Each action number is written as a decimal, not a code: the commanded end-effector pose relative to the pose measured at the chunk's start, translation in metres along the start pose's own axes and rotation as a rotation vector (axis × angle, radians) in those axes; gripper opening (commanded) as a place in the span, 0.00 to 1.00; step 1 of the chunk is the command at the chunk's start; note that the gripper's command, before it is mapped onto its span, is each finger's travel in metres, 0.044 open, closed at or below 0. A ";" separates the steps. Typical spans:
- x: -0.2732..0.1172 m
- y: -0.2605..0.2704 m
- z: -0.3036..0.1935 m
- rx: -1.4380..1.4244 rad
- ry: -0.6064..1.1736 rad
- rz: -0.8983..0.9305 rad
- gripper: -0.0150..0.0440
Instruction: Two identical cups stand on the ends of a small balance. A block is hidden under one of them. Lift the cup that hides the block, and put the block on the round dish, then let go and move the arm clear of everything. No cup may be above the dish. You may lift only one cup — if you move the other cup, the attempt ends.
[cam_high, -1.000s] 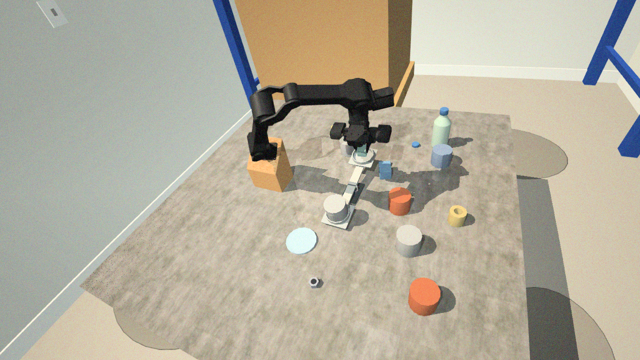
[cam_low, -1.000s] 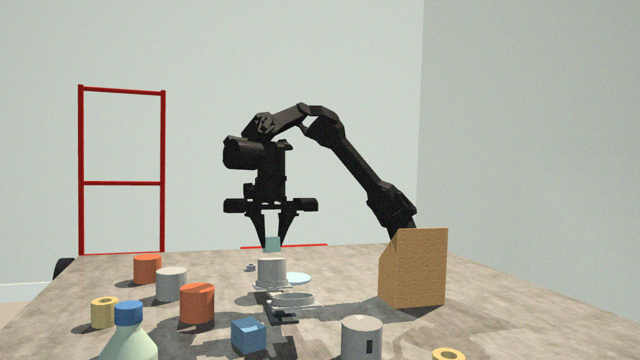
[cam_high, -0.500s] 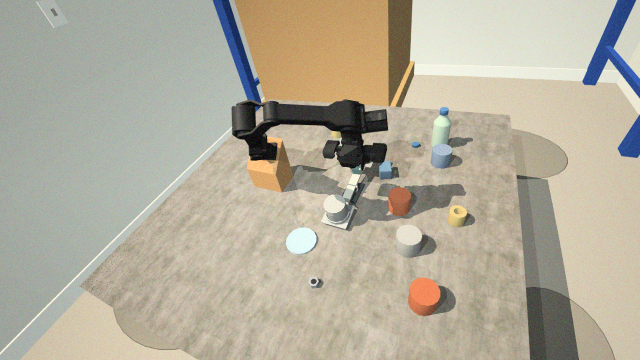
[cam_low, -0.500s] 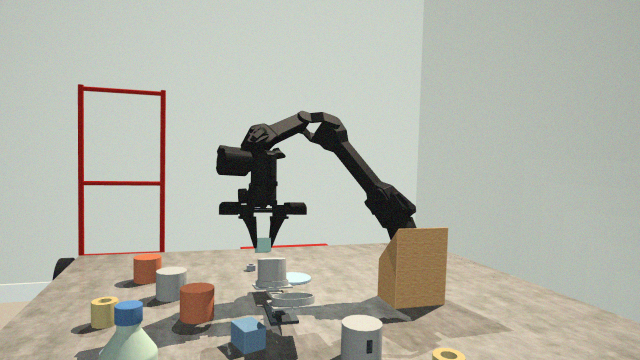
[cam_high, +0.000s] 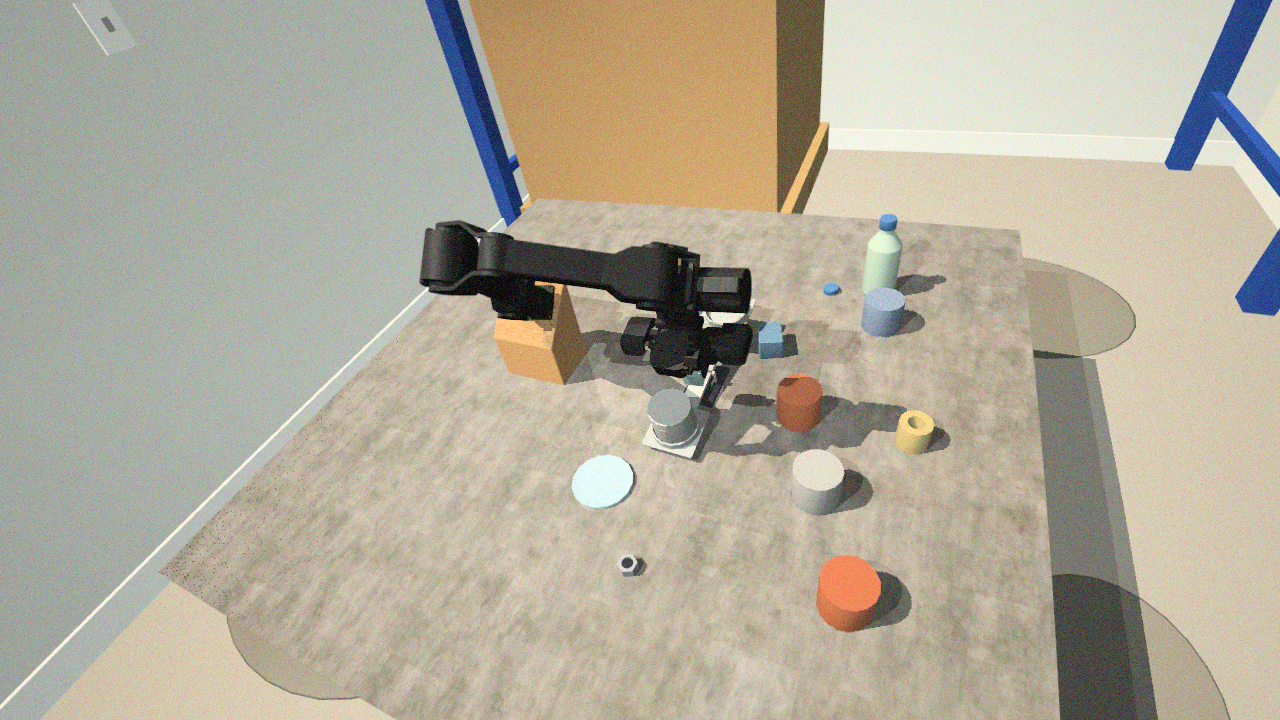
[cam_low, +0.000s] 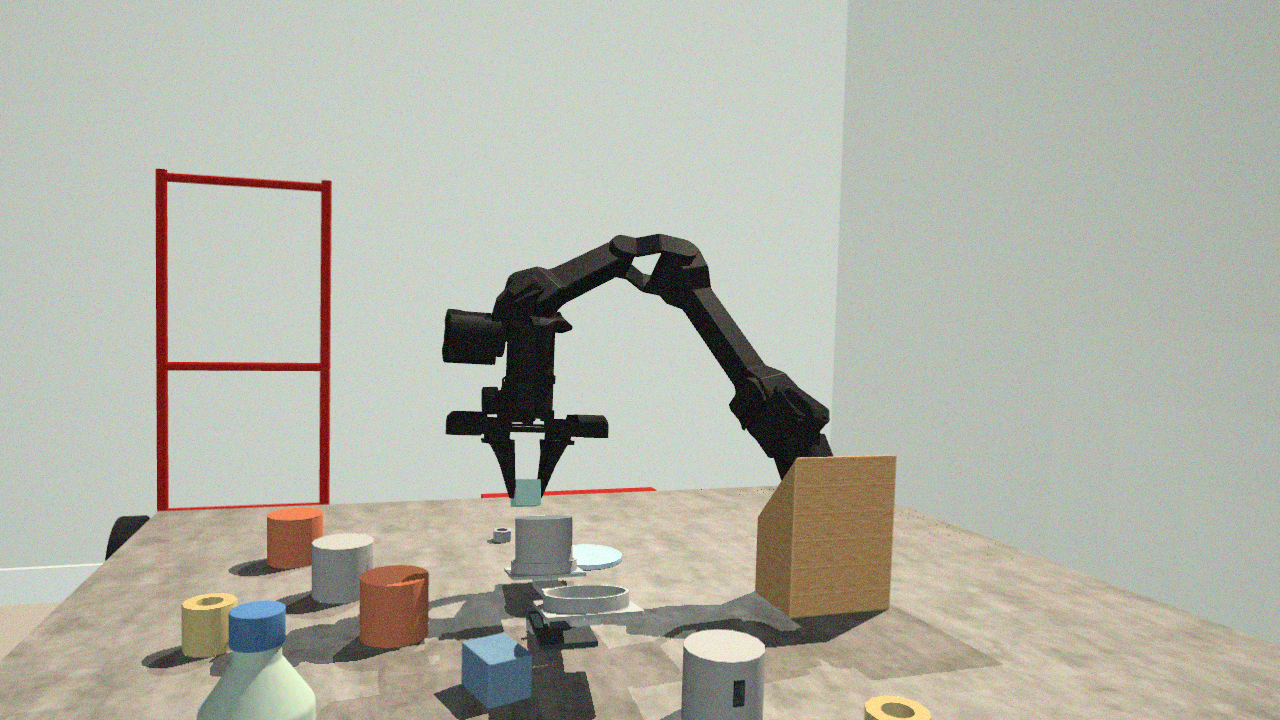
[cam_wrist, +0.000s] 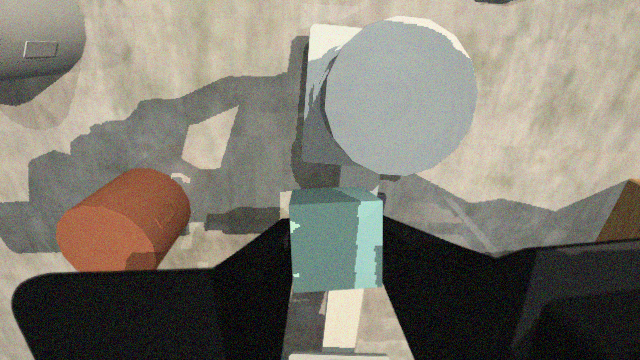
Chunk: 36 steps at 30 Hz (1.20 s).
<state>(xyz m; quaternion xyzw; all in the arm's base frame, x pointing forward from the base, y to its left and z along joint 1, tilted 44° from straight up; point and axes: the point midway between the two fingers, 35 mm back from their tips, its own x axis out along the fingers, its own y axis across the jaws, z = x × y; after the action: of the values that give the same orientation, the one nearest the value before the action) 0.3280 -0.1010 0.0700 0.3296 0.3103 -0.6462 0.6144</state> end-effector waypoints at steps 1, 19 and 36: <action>0.002 -0.007 0.016 -0.008 -0.008 0.005 0.25; 0.013 -0.048 0.082 0.003 -0.039 0.023 0.25; 0.024 -0.108 0.137 0.016 -0.115 -0.029 0.25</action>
<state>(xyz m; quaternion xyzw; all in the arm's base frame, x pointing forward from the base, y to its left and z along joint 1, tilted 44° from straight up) 0.2249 -0.2141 0.1283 0.3009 0.2755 -0.6699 0.6203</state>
